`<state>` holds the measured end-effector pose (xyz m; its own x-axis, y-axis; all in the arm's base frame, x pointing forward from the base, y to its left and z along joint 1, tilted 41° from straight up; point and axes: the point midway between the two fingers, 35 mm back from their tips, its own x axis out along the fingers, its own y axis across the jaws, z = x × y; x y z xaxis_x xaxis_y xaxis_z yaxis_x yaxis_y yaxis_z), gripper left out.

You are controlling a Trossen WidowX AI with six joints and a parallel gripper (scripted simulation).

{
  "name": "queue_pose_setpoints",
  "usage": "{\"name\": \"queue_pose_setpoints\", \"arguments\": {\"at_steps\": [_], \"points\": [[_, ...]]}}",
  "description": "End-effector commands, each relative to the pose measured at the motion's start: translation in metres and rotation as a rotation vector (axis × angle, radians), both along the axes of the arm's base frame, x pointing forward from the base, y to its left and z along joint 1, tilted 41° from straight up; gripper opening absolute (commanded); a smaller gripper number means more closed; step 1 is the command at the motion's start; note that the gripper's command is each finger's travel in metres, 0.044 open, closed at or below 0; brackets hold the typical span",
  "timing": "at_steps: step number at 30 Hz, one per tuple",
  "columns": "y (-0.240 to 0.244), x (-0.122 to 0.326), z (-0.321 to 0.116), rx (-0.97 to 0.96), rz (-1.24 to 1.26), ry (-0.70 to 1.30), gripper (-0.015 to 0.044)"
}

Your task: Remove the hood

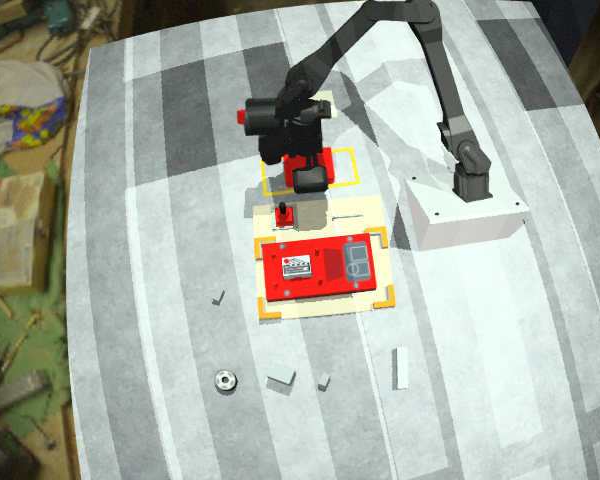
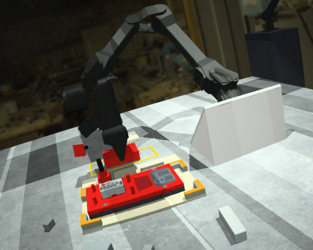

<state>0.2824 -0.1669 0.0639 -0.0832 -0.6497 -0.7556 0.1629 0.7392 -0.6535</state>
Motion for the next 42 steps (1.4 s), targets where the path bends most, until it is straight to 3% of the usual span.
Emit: {"name": "queue_pose_setpoints", "arguments": {"at_steps": [1, 5, 22, 31, 42], "points": [[-0.001, -0.001, -0.002, -0.001, 0.005, 0.006, 0.0], [-0.002, -0.001, -0.003, -0.001, 0.005, 0.006, 0.0], [-0.001, 0.0, 0.0, 0.0, 0.0, 0.0, 0.044], [0.044, 0.006, 0.05, -0.001, 0.0, 0.0, 0.044], [0.045, 0.006, 0.052, -0.001, 0.0, 0.0, 0.044]]}}
